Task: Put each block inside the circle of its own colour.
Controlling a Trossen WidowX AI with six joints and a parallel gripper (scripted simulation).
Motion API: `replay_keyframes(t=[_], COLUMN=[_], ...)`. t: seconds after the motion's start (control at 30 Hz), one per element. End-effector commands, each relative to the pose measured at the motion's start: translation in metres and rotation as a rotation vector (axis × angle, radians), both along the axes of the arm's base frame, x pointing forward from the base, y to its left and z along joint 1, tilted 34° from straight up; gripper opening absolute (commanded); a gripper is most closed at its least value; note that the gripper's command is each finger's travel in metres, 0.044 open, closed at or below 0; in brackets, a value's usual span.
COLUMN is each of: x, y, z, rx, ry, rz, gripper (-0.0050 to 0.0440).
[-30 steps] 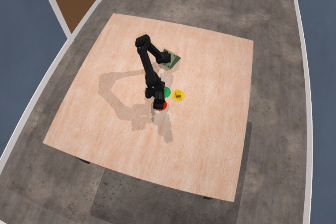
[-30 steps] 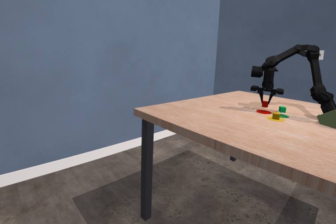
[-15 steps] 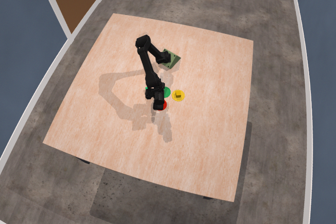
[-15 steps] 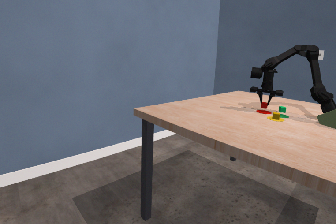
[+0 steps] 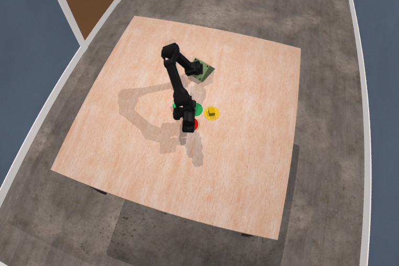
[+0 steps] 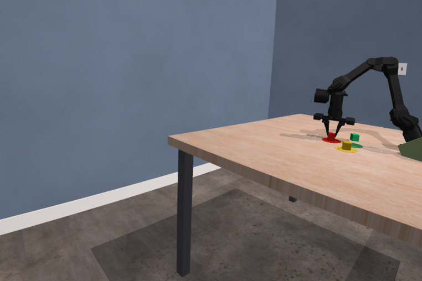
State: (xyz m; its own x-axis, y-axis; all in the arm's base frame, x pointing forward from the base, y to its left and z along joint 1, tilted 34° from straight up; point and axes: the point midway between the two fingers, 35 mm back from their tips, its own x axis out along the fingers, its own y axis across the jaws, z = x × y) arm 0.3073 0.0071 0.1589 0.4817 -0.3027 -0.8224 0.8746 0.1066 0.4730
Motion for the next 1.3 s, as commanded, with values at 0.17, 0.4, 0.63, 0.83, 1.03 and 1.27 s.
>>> replay_keyframes(t=[0.17, 0.4, 0.63, 0.83, 1.03, 1.27], x=[0.001, 0.001, 0.001, 0.001, 0.001, -0.021], y=[0.0, 0.0, 0.0, 0.0, 0.002, 0.019], z=[0.007, 0.007, 0.007, 0.007, 0.014, 0.051], rx=[0.005, 0.005, 0.005, 0.005, 0.009, 0.0], ry=[-0.022, -0.022, -0.022, -0.022, -0.041, -0.016], rz=[0.001, 0.001, 0.001, 0.001, 0.001, 0.024], gripper=[0.0105, 0.0105, 0.0195, 0.0195, 0.0195, 0.0195])
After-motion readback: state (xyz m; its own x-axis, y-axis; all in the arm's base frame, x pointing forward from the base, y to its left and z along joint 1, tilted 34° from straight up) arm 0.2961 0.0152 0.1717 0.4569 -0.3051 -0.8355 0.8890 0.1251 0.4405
